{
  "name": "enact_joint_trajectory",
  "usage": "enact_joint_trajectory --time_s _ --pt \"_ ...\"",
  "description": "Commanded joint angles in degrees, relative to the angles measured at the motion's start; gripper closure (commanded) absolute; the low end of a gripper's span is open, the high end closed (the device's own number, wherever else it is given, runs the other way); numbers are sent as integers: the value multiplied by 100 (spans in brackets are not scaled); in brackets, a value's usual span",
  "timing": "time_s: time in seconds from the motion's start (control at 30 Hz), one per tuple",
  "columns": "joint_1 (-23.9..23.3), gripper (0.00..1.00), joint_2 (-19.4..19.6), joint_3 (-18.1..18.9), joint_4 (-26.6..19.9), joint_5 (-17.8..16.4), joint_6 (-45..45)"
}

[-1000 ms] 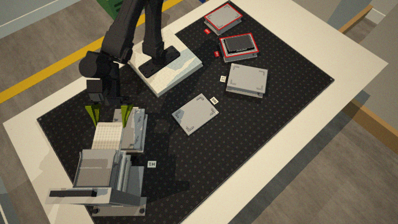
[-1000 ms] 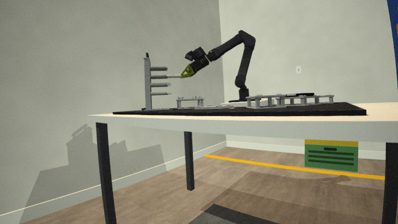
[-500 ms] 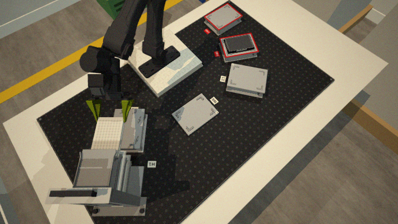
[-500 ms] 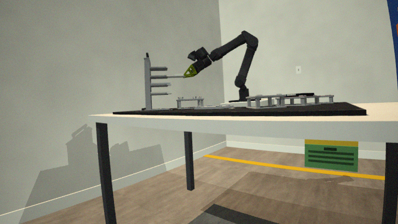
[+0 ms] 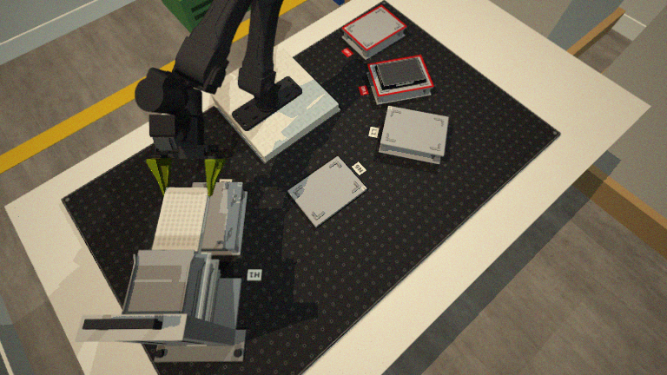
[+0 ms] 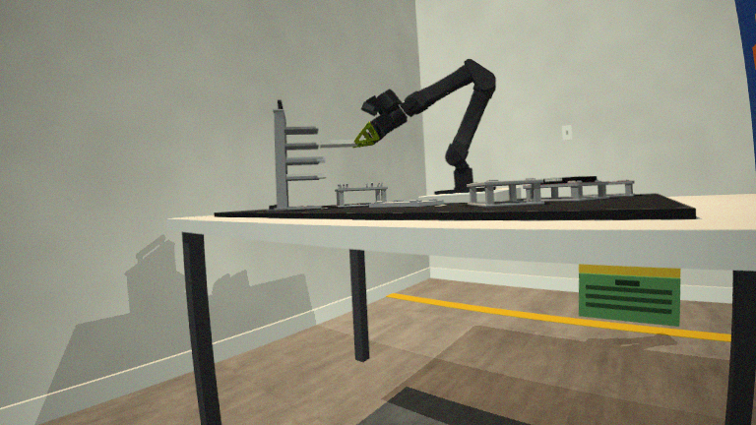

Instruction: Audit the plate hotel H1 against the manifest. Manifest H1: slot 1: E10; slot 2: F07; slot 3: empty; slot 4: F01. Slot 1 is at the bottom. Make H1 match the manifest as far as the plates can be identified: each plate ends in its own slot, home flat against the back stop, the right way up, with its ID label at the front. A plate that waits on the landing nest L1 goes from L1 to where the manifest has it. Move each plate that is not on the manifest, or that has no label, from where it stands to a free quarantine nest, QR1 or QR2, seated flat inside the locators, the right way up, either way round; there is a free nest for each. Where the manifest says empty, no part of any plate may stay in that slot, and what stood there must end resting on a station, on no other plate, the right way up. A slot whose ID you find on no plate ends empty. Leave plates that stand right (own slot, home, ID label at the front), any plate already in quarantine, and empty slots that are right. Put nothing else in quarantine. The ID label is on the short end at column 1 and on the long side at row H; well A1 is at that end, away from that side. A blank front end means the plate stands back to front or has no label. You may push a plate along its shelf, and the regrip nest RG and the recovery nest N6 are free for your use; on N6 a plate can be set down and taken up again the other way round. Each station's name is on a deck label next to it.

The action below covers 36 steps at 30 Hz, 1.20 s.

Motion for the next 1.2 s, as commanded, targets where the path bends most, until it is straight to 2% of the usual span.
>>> enact_joint_trajectory --time_s 0.0,1.17 --pt "-51 14 -100 2 -49 -106 -43" --pt "-778 14 -1005 -364 -823 -723 -491"
